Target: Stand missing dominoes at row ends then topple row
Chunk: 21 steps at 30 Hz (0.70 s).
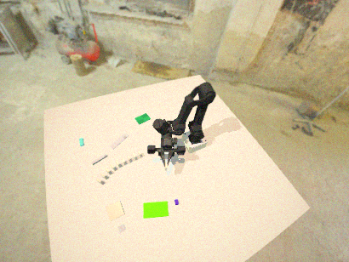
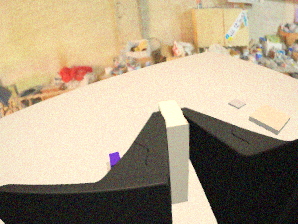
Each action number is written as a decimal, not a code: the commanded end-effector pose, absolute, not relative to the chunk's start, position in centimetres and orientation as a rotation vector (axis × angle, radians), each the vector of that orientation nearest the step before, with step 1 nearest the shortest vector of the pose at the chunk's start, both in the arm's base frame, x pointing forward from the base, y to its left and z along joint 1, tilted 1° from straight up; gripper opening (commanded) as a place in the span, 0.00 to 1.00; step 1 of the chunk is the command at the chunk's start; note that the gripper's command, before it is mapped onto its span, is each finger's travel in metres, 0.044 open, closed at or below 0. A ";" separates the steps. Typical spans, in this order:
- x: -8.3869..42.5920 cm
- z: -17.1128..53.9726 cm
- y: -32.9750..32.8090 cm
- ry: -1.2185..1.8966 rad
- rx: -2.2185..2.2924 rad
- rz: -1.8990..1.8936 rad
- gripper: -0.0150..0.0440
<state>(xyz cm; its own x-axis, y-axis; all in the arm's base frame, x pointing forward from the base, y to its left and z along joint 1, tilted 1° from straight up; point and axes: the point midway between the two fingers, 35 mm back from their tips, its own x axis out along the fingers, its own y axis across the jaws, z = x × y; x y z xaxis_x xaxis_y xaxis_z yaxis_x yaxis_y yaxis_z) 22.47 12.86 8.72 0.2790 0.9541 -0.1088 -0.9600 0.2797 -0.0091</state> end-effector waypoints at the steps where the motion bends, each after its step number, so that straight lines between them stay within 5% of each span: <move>1: 22.2 8.8 12.8 0.083 -0.072 1.292 0.30; 21: 22.7 7.4 12.9 0.083 -0.081 1.297 0.30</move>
